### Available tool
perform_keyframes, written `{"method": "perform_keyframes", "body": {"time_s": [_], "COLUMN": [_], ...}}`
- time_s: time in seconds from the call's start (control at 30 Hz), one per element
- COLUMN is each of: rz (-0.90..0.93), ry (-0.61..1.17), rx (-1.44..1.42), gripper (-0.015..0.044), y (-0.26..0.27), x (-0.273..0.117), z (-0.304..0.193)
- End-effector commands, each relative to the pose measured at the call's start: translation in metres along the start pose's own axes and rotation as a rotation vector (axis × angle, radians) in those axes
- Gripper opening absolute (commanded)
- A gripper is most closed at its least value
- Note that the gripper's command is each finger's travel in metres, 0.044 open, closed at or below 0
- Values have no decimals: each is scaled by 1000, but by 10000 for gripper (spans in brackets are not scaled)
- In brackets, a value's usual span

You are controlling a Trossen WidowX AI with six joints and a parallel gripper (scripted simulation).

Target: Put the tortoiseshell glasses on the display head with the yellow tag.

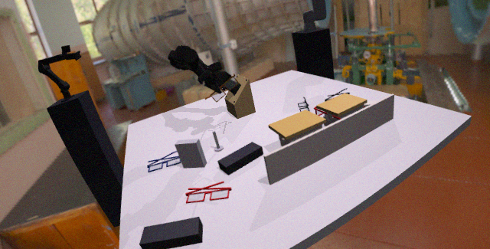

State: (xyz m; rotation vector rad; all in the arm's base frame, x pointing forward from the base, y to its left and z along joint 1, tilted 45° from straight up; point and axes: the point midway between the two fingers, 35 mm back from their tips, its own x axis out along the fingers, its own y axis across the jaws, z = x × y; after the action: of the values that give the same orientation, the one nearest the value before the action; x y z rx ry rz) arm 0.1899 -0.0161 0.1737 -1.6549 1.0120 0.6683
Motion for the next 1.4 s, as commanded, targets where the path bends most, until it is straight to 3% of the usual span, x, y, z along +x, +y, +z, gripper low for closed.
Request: {"method": "perform_keyframes", "body": {"time_s": [0.0,0.77,1.37], "rz": [-28,-238,-230], "ry": [-14,38,38], "rx": [-101,-737,-707], "gripper": [0,0,0], "y": [7,34,31], "x": [-5,-32,-32], "z": [-3,-17,-18]}}
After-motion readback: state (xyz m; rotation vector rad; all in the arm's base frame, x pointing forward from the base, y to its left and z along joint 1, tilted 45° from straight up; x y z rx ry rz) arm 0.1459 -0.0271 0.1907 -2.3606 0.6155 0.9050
